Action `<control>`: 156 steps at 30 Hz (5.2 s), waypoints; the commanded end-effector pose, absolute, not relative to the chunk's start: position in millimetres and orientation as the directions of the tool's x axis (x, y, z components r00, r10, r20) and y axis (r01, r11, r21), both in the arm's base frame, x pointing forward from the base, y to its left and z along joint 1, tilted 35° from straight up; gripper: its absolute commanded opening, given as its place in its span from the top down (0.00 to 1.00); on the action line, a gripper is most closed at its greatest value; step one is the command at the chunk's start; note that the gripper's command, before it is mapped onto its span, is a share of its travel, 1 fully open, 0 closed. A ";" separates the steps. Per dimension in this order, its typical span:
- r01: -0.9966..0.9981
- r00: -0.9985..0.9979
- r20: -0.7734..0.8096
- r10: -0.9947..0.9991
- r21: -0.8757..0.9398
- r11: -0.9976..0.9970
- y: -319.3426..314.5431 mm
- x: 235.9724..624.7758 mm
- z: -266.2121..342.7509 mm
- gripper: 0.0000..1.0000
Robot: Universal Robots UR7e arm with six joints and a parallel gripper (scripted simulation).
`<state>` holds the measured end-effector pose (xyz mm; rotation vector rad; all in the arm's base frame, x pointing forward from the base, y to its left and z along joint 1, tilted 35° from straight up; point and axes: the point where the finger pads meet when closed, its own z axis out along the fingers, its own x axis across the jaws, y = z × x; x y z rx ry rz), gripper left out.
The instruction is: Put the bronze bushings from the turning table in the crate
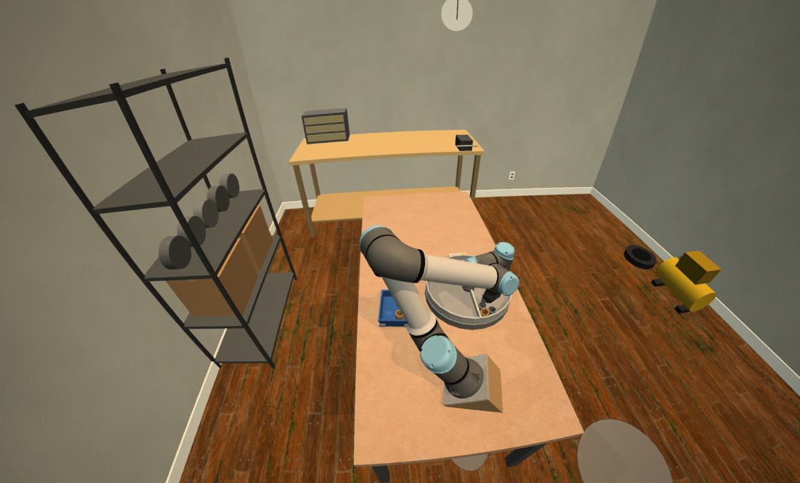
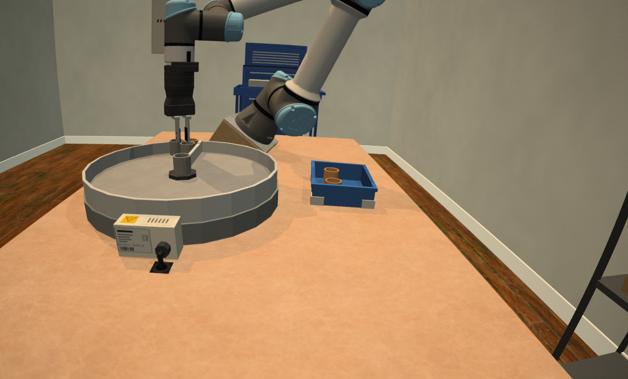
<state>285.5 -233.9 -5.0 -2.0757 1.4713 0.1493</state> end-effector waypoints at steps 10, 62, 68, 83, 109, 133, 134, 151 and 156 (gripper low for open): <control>-0.893 0.384 -0.409 -0.828 -0.393 -0.220 -230.9 287.1 -10.5 0.55; -0.893 0.384 -0.409 -0.828 -0.393 -0.220 -220.5 291.9 -27.2 0.55; -0.893 0.384 -0.409 -0.828 -0.393 -0.220 -220.4 291.9 -27.2 1.00; -0.893 0.384 -0.409 -0.828 -0.393 -0.220 -220.4 291.9 -27.2 1.00; -0.892 0.383 -0.400 -0.832 -0.394 -0.221 -224.0 292.8 -27.0 1.00; -0.892 0.383 -0.400 -0.833 -0.394 -0.221 -224.0 292.8 -27.0 1.00; -0.892 0.383 -0.400 -0.833 -0.394 -0.221 -224.0 292.8 -27.0 1.00; -0.893 0.384 -0.408 -0.828 -0.393 -0.220 -226.4 293.9 -28.2 1.00; -0.893 0.384 -0.408 -0.828 -0.393 -0.220 -229.5 292.5 -23.2 1.00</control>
